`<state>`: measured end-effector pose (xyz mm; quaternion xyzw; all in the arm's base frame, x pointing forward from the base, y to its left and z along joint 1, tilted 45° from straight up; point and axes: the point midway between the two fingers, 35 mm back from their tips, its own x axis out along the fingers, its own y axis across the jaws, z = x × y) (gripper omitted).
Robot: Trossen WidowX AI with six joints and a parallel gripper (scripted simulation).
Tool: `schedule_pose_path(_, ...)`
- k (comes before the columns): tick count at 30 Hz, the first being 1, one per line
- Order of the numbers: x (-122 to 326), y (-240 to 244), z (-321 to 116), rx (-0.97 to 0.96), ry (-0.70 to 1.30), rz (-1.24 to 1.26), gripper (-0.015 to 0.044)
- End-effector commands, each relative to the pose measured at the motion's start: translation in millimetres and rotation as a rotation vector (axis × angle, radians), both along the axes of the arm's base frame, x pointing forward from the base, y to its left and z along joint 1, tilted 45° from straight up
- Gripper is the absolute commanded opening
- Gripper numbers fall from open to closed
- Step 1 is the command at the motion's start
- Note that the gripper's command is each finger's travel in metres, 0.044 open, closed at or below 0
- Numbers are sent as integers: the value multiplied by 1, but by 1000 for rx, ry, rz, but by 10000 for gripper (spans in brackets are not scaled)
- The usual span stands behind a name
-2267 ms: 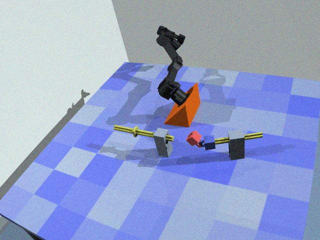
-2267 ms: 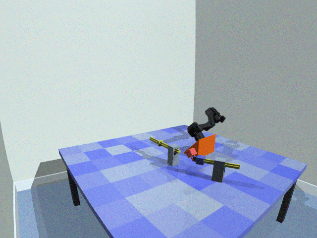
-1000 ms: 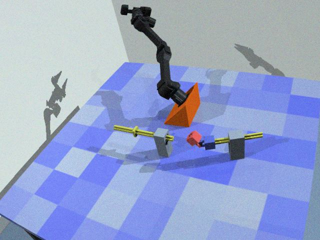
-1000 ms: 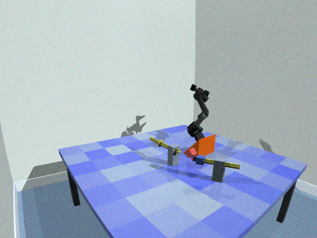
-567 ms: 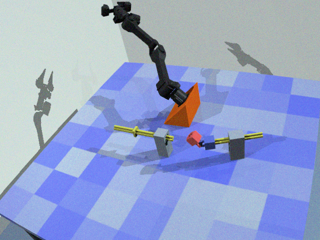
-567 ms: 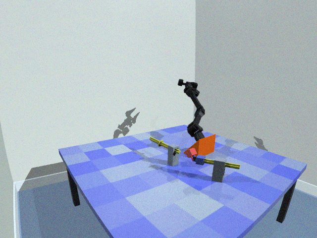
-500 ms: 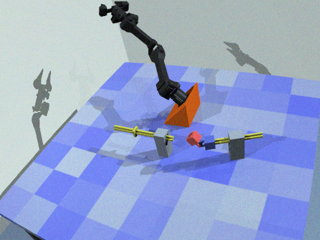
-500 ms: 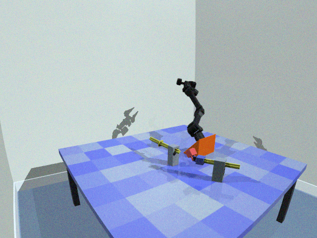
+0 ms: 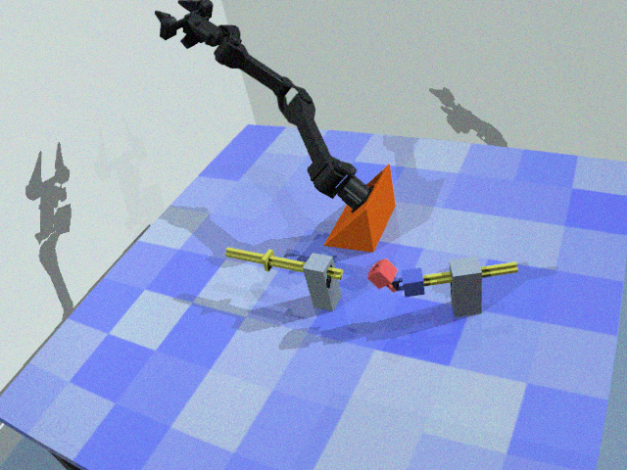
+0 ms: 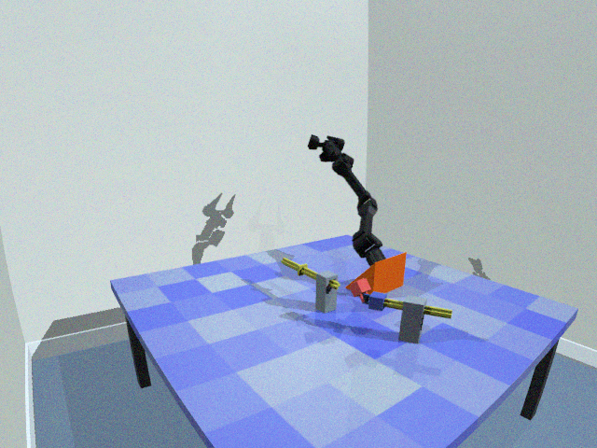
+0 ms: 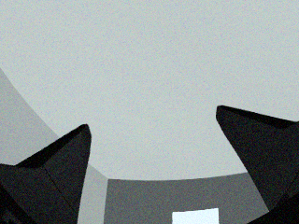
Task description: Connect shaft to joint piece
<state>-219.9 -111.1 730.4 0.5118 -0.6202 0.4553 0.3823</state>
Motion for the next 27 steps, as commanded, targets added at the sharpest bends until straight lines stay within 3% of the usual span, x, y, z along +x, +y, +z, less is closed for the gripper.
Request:
schedule_pose_path(1,51,14,15,-33,120,19,440)
schedule_pose_path(11,148,35,23,-65,335,139,440)
schedule_pose_path(27,324,116,1,-225,753,139,440)
